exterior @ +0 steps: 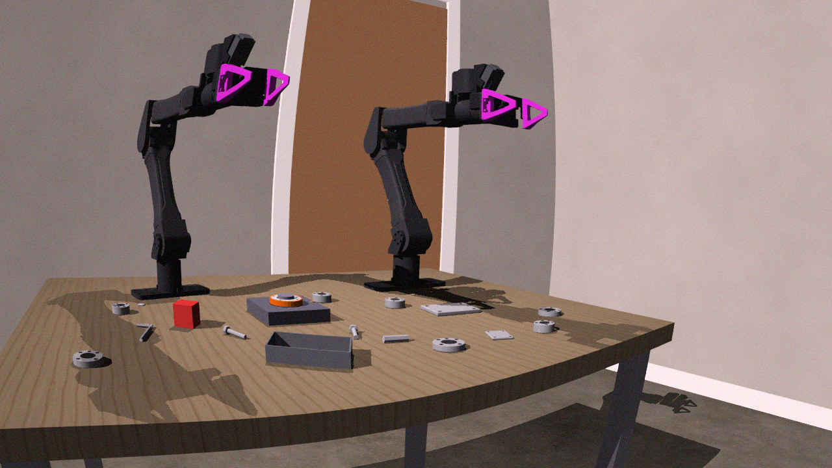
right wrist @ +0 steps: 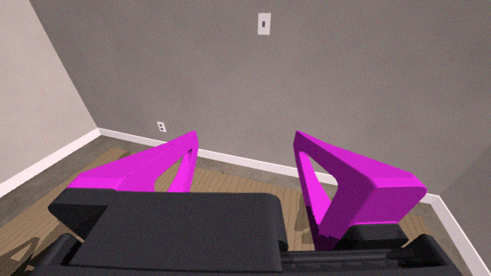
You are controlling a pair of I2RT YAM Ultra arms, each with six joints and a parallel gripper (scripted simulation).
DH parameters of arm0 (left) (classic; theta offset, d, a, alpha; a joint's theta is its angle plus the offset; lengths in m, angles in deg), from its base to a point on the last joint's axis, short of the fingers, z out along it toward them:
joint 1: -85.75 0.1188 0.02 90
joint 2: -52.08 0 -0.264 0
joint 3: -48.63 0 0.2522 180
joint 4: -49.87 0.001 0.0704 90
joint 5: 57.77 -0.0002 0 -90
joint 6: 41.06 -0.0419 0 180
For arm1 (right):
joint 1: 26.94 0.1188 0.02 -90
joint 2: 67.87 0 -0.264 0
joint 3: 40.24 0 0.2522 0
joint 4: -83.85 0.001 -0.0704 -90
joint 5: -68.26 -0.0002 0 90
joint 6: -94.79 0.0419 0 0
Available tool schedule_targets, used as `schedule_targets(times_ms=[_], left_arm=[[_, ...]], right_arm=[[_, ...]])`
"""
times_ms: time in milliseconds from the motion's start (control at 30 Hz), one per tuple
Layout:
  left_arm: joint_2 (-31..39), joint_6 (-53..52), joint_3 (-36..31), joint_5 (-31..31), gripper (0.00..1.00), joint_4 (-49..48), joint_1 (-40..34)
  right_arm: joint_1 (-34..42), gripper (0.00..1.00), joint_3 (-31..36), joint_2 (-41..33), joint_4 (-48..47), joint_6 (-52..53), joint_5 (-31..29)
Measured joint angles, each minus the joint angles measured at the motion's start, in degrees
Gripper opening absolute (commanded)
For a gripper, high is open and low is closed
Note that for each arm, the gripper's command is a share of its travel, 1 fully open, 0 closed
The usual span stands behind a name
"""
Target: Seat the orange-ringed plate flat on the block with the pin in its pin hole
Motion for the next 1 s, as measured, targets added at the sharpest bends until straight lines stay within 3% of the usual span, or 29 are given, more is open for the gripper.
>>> schedule_targets(times_ms=[1000], left_arm=[[0.0,0.0,-0.07,0.0,1.0,0.15,-0.07]], right_arm=[[-0.13,0.78,-0.57,0.31,0.09,-0.07,0.5]])
